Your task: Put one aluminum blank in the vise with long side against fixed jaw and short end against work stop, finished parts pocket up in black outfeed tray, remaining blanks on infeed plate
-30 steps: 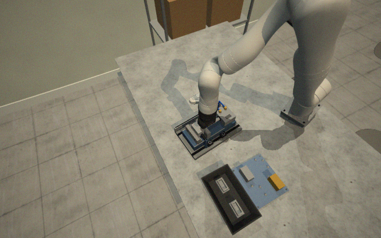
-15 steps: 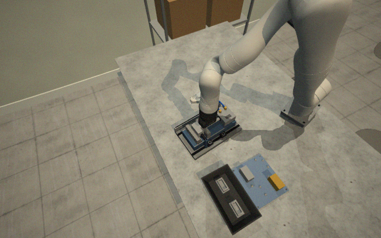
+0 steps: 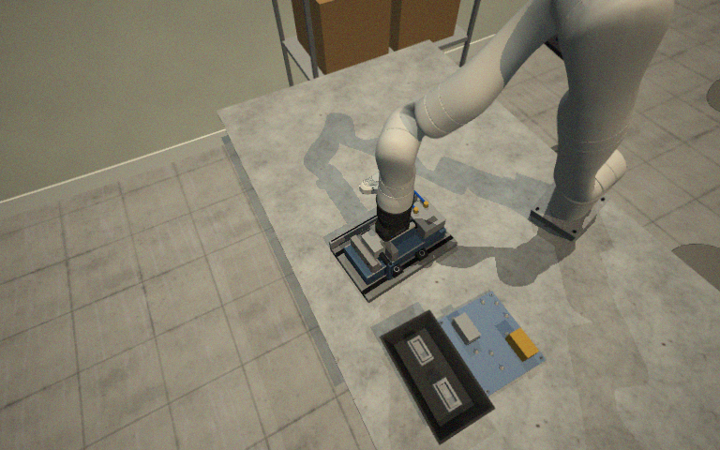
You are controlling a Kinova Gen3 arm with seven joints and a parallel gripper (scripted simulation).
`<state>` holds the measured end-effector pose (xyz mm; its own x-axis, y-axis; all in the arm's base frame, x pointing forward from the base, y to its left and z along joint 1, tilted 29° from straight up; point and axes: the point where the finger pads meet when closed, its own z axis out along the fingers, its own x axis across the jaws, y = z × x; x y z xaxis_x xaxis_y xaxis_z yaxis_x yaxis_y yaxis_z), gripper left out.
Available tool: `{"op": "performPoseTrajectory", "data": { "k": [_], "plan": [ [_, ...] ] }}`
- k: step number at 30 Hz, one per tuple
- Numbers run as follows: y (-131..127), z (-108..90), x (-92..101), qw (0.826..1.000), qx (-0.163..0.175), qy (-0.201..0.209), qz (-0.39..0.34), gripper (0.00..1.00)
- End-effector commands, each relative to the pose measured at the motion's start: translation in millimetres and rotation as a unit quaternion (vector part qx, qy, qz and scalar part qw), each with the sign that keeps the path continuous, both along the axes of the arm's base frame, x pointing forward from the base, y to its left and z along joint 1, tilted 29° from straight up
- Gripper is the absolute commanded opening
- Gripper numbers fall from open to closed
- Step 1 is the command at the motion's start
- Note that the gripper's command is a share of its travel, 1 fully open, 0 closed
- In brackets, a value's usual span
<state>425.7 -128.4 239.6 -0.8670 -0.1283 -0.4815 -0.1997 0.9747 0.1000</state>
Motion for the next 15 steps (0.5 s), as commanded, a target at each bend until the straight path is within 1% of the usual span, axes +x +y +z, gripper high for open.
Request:
{"op": "performPoseTrajectory", "data": {
  "k": [1,13,15],
  "plan": [
    [-2.9,4.0,-1.4,1.000,-0.003,-0.001,-0.002,0.00],
    [-7.2,25.3,-12.6,1.000,-0.003,-0.001,-0.002,0.00],
    [-7.2,25.3,-12.6,1.000,-0.003,-0.001,-0.002,0.00]
  ]
}}
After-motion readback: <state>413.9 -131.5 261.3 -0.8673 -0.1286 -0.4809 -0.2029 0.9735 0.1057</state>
